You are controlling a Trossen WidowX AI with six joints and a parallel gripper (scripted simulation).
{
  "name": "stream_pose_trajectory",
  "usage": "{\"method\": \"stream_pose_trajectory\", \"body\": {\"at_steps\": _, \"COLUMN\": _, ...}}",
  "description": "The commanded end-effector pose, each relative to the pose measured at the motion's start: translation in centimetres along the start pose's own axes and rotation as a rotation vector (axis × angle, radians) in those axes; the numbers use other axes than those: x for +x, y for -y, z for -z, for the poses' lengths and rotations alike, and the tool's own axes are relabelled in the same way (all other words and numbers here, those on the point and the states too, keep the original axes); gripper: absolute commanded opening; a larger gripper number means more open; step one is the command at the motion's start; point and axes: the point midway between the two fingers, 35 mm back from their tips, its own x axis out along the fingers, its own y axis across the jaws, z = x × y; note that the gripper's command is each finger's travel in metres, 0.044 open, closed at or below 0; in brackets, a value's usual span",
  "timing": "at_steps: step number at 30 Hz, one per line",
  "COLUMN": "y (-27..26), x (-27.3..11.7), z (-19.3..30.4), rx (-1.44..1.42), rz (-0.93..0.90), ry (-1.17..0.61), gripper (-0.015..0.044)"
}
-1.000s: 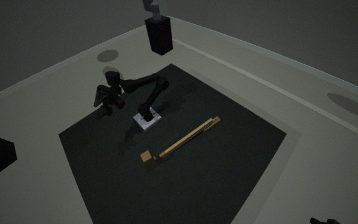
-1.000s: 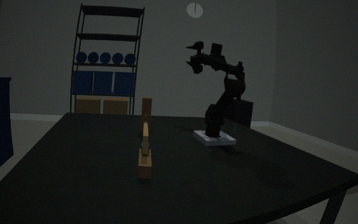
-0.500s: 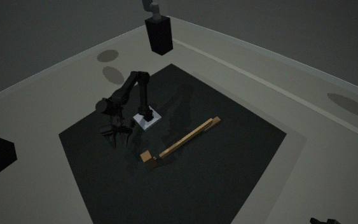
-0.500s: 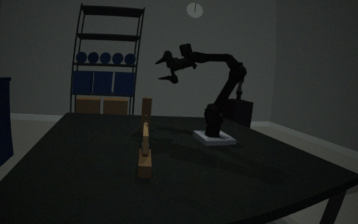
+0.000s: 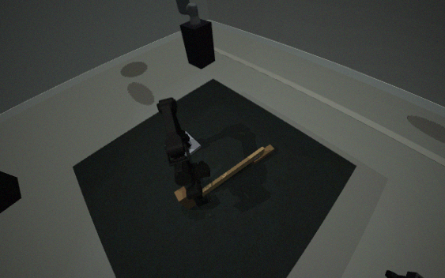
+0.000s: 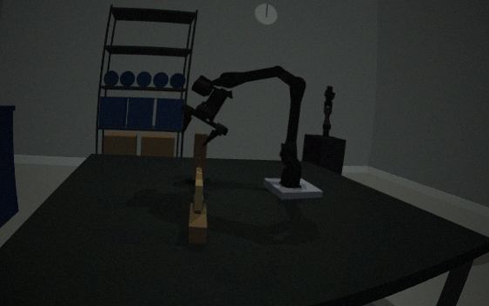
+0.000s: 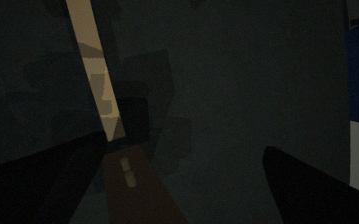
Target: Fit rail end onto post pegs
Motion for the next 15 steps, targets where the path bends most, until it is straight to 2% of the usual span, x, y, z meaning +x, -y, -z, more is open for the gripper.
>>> {"method": "stream_pose_trajectory", "body": {"at_steps": 1, "y": -3.7, "x": 3.8, "z": -3.4, "rx": -0.14, "rz": -0.273, "ry": -0.06, "gripper": 0.044}}
{"method": "stream_pose_trajectory", "body": {"at_steps": 4, "y": -6.3, "x": 5.5, "z": -5.1, "rx": -0.247, "rz": -0.437, "ry": -0.115, "gripper": 0.044}}
{"method": "stream_pose_trajectory", "body": {"at_steps": 15, "y": -6.5, "x": 6.2, "z": -5.6, "rx": -0.255, "rz": -0.448, "ry": -0.119, "gripper": 0.044}}
